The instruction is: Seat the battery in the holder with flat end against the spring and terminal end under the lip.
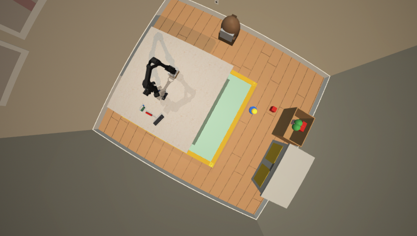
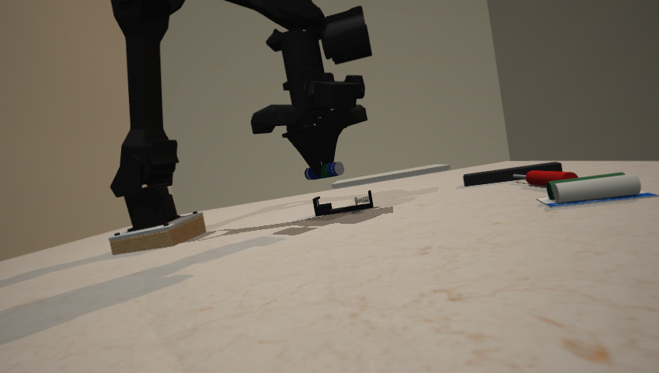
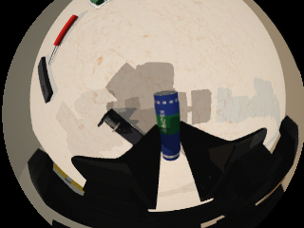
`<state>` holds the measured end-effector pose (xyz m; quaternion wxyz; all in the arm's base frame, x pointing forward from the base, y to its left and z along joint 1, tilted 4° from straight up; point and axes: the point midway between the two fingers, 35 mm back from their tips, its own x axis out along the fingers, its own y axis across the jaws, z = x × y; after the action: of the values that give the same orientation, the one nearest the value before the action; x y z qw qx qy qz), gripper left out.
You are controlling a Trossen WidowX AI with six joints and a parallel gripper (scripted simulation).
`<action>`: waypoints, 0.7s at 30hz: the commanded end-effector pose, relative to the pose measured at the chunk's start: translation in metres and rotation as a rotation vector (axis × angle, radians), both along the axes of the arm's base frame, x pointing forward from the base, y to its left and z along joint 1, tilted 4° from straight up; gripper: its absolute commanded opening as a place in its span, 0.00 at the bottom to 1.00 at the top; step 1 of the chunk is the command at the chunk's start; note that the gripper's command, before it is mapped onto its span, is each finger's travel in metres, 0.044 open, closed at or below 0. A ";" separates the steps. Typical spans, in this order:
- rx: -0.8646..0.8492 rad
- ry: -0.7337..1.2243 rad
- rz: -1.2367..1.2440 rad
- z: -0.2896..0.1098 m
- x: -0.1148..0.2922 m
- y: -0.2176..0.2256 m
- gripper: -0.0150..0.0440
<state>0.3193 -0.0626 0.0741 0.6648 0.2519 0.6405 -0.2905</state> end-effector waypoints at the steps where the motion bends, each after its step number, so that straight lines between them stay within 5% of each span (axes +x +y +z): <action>1: 0.009 0.023 0.239 0.000 0.009 0.028 0.36; 8: 0.013 0.048 0.668 0.006 0.019 0.081 0.36; 21: 0.062 0.145 0.664 -0.011 0.017 0.080 0.36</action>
<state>0.3377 0.0178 0.0731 0.6872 0.0273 0.7236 -0.0573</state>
